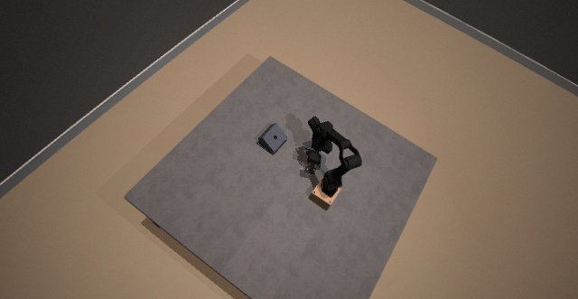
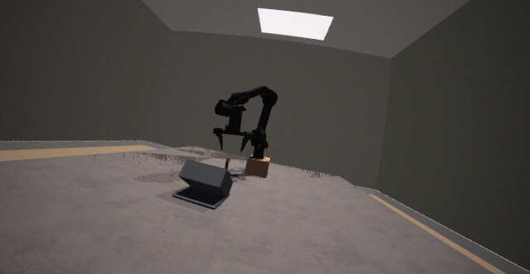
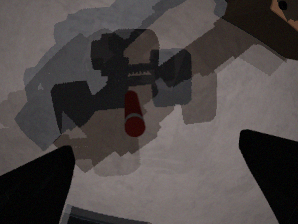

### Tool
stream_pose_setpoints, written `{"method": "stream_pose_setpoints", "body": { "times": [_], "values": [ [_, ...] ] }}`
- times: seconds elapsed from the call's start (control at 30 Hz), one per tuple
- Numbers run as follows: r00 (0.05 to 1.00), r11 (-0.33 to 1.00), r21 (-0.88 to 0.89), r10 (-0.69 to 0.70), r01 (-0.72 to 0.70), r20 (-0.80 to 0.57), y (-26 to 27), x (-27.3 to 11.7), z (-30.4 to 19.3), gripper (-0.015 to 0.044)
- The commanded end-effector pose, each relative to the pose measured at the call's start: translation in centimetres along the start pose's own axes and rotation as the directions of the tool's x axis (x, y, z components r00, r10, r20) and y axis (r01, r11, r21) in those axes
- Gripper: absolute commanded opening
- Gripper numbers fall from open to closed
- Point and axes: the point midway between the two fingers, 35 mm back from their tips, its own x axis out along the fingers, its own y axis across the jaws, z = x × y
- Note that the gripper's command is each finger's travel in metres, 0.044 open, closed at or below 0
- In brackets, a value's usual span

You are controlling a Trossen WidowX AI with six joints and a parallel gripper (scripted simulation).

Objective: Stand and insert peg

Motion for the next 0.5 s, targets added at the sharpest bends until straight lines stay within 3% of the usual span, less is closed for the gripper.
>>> {"method": "stream_pose_setpoints", "body": {
  "times": [0.0, 0.47],
  "values": [
    [0.997, 0.997, 0.029, 0.073, -0.073, 0.026, 0.7, -0.4, -0.5, 0.044],
    [0.997, 0.996, 0.049, 0.073, -0.074, 0.026, 0.9, 1.3, -0.5, 0.044]
  ]
}}
